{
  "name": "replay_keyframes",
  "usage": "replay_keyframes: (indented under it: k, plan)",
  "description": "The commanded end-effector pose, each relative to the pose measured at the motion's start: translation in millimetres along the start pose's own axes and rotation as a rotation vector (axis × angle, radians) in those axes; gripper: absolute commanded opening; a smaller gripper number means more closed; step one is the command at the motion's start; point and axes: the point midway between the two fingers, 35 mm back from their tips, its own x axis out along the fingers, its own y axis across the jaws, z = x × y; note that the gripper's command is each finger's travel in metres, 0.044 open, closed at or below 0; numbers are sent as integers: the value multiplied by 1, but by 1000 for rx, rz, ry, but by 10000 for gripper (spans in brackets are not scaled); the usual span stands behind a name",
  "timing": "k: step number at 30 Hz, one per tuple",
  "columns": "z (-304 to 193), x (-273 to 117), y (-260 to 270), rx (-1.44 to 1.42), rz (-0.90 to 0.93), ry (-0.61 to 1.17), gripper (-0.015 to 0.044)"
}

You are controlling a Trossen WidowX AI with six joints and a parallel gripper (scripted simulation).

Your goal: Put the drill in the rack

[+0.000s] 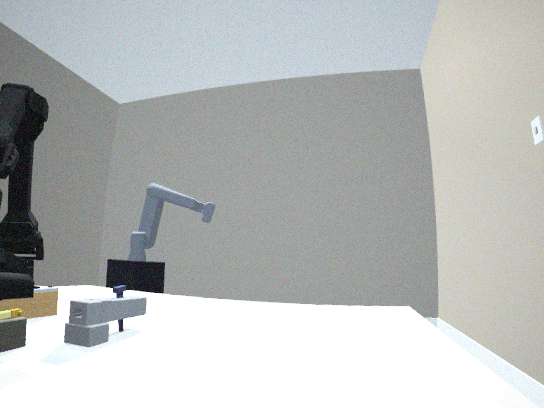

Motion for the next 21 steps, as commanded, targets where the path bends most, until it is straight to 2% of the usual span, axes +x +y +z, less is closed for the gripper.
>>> replay_keyframes:
  k: [1,21]
  plan:
    - [4,7,1,-2,7,-10,0]
    - [6,6,1,-2,7,-11,0]
